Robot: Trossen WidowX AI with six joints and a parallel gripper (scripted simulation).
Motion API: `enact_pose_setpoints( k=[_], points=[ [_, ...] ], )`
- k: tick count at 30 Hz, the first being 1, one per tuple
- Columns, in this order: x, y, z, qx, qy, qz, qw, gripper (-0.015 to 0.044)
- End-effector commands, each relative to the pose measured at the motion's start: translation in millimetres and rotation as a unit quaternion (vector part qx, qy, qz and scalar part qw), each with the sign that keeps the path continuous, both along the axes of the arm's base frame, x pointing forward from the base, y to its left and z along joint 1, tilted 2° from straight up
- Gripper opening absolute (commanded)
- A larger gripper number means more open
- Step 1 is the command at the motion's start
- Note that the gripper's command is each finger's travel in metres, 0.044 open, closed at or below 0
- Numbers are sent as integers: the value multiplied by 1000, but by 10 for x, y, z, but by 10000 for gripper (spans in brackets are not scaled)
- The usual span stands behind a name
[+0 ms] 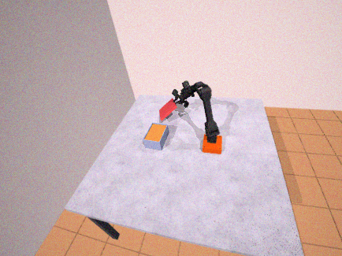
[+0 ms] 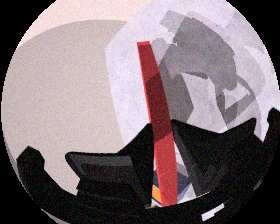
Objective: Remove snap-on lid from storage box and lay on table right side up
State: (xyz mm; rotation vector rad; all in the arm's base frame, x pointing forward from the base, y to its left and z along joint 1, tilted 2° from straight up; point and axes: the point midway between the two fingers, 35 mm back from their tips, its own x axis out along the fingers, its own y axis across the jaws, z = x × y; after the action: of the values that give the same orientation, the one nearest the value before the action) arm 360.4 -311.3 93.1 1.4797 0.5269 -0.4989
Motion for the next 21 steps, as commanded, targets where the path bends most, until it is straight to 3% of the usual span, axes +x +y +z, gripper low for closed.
enact_pose_setpoints(
  k=[1, 21],
  points=[
    [-14, 76, -204, 16, 16, 3, 1000, 0],
    [-13, 79, -364, 17, 16, 3, 1000, 0]
  ],
)
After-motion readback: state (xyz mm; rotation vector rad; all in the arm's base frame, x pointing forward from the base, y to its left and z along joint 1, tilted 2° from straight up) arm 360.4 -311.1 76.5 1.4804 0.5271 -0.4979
